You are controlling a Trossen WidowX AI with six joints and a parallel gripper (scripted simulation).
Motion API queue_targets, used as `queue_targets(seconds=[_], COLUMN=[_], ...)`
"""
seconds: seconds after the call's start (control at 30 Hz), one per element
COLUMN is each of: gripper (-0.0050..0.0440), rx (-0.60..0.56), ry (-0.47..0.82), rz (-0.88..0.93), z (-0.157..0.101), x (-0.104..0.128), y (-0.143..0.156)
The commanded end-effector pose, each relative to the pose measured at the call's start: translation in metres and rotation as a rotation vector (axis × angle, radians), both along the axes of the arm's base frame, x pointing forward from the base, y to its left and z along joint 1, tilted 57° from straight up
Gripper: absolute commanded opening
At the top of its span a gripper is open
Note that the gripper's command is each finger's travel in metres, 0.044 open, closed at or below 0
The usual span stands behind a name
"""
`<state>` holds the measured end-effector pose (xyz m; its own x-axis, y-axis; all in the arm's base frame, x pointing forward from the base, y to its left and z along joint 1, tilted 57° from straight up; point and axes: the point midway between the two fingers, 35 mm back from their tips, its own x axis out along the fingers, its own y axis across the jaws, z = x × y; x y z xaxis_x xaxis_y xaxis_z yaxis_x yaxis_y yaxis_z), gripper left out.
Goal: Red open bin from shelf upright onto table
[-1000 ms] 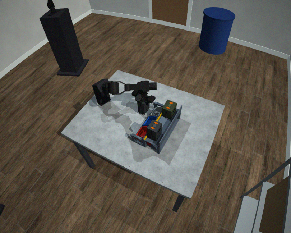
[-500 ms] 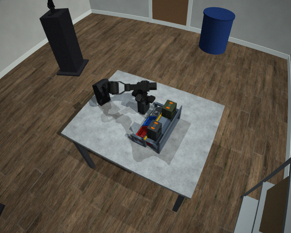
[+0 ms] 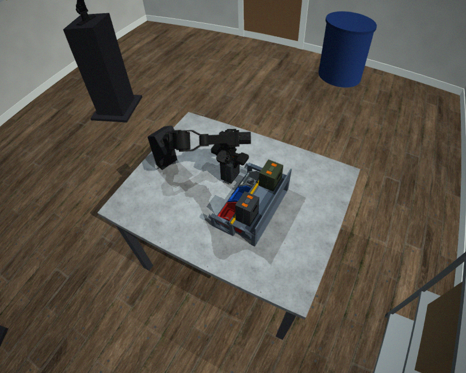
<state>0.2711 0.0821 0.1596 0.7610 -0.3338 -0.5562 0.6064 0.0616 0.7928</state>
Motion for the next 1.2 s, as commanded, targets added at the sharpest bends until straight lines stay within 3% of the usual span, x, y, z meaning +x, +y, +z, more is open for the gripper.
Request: queue_targets(seconds=[0.0, 1.17], gripper=[0.0000, 0.0000], rx=[0.022, 0.022], ry=[-0.025, -0.025], rz=[0.021, 0.021], z=[0.0091, 0.0090], x=[-0.0018, -0.0018], y=[0.0050, 0.0050])
